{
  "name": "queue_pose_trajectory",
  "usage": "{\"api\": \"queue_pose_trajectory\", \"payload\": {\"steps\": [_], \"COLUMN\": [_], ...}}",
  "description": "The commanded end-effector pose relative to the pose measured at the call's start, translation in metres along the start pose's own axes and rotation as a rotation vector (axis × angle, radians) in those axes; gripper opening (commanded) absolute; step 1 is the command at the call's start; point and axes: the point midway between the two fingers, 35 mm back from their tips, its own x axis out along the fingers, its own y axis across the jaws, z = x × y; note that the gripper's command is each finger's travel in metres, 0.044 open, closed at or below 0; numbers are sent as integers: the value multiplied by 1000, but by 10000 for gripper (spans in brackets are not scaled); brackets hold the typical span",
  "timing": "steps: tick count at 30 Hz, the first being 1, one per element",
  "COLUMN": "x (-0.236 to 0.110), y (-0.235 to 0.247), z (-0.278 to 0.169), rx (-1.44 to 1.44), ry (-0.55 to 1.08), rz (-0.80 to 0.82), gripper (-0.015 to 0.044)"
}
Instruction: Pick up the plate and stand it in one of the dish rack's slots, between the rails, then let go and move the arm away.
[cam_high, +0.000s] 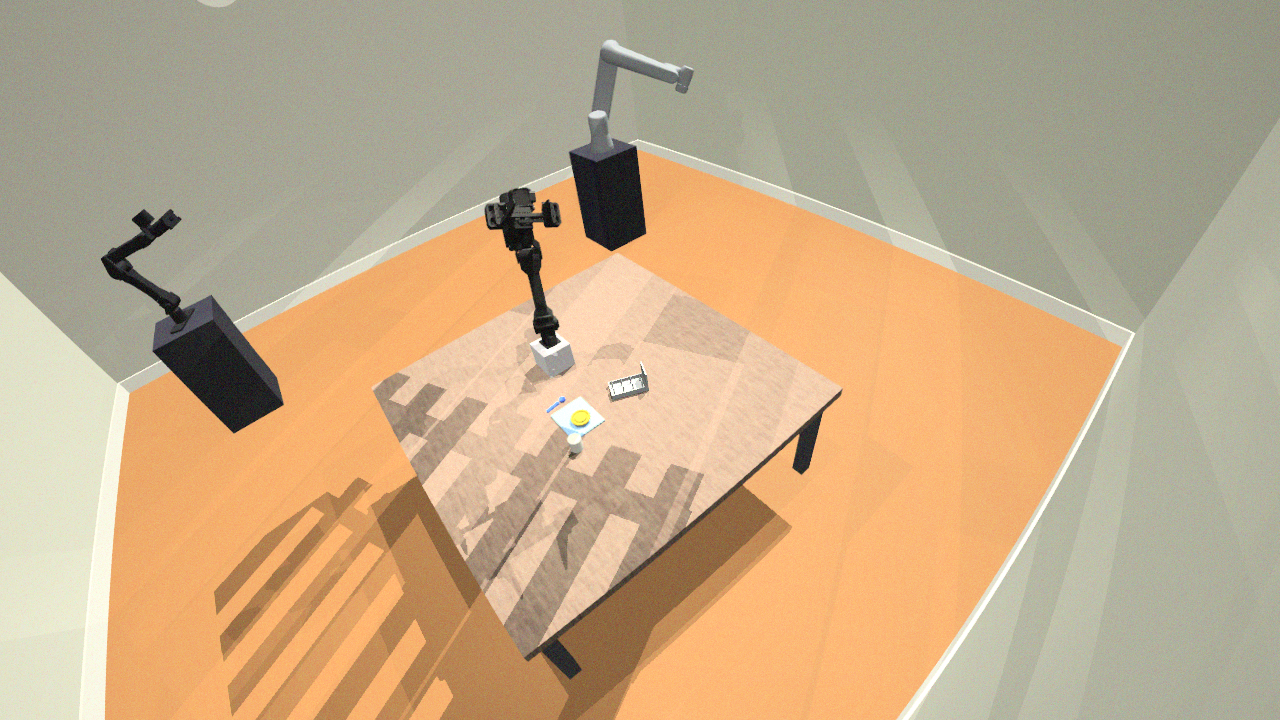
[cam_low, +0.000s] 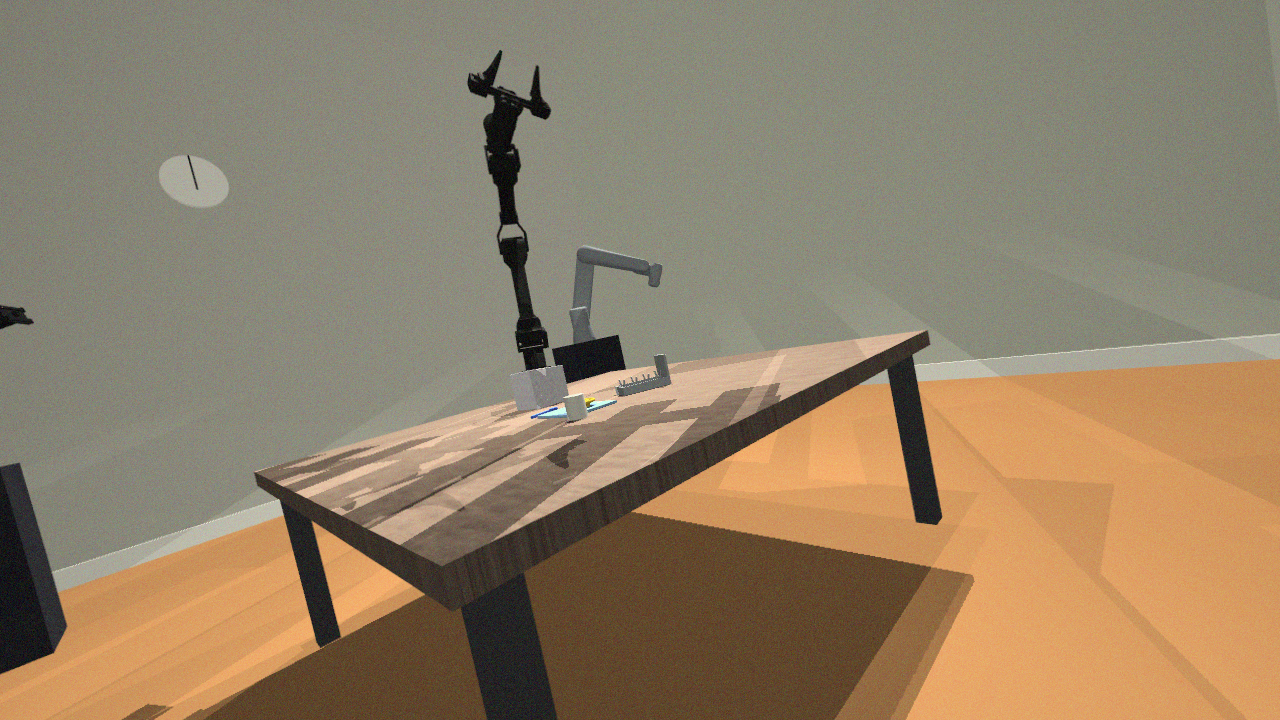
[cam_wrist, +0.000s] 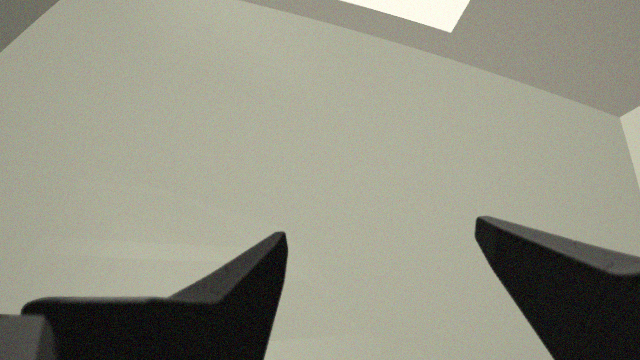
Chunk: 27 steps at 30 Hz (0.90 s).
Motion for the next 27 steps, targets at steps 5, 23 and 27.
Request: {"api": "queue_pose_trajectory", "payload": {"steps": [5,23,27], "x": [0,-62,-86], "y": [4,39,52], "z": [-94,-292,-331], "rx": [46,148,171], "ry": [232,787,916], "rz": [-12,6,17], "gripper": [400,400,400]}}
